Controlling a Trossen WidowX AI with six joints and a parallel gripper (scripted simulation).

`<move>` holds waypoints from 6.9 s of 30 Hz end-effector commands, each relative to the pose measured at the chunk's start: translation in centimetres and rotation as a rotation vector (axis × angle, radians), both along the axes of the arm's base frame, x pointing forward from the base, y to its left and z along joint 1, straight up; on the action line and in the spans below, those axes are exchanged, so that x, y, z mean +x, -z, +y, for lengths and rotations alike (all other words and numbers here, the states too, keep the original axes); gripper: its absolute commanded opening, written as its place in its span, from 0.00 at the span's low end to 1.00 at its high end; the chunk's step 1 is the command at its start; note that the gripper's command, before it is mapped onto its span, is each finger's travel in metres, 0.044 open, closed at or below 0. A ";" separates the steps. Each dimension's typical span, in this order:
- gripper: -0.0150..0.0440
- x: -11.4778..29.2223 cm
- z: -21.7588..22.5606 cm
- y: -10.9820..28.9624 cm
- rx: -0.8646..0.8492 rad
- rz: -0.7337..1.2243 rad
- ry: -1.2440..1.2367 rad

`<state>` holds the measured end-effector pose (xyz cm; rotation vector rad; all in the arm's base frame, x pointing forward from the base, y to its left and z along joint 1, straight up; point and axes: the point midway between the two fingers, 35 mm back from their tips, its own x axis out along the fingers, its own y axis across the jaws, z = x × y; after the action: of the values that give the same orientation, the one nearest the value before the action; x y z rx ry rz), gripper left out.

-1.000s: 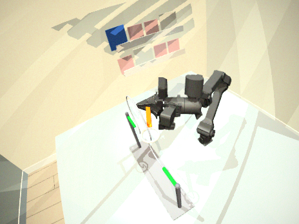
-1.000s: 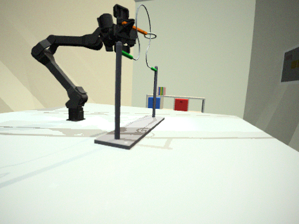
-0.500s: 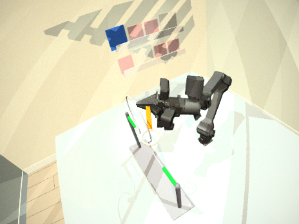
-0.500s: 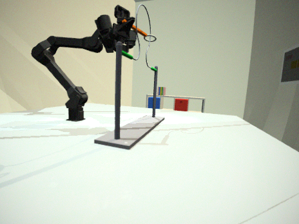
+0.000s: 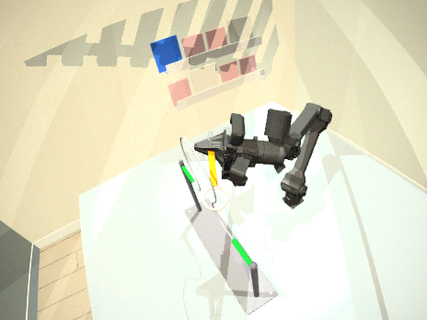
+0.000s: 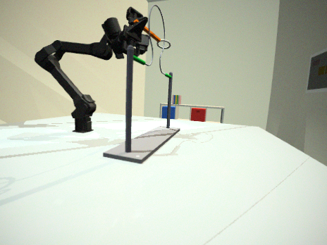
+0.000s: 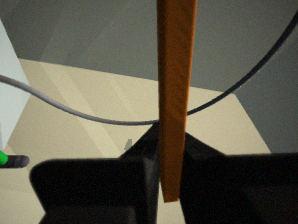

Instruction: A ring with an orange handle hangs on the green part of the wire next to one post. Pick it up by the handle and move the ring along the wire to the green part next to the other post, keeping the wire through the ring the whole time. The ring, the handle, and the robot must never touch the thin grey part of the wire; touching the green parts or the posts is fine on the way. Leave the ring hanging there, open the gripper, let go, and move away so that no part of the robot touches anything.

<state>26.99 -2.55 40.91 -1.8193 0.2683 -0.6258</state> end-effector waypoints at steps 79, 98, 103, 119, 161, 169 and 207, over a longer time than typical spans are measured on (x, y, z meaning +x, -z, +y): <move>0.00 -0.8 -3.6 8.1 0.144 -0.013 0.085; 0.00 -0.6 -3.1 14.9 0.605 0.002 0.080; 0.00 -0.2 -2.7 16.6 0.723 0.002 0.039; 0.00 0.5 -0.7 20.4 1.005 -0.001 -0.018; 0.00 0.7 11.4 26.0 1.830 -0.014 -0.043; 0.00 0.7 12.7 26.0 1.868 -0.017 -0.046; 0.00 0.7 16.7 25.9 1.882 -0.027 -0.058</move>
<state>27.54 13.77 14.62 -0.0087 0.5273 -0.1165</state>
